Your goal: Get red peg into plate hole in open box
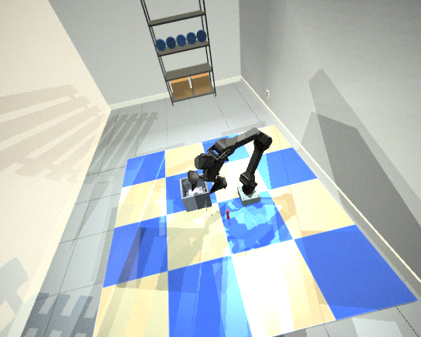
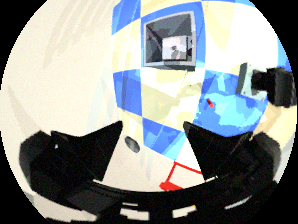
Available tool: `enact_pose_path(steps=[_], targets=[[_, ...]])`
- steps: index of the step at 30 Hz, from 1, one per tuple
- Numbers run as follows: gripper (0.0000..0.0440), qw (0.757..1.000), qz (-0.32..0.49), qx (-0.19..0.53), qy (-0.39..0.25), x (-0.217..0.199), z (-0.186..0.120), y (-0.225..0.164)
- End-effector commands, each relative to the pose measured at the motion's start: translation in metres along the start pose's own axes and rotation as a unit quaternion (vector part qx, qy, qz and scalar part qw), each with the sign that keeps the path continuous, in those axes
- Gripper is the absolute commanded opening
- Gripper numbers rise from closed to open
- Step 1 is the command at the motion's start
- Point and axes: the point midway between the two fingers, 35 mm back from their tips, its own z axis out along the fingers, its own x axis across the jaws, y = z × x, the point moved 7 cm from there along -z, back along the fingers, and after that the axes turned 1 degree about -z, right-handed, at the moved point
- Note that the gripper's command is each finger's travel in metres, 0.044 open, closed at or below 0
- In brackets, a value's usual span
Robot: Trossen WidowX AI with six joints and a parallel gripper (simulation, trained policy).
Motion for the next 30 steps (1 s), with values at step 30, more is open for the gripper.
enact_pose_path(steps=[30], targets=[[0.0440,0.949,-0.116,0.007,-0.293,-0.101,0.072,-0.029]])
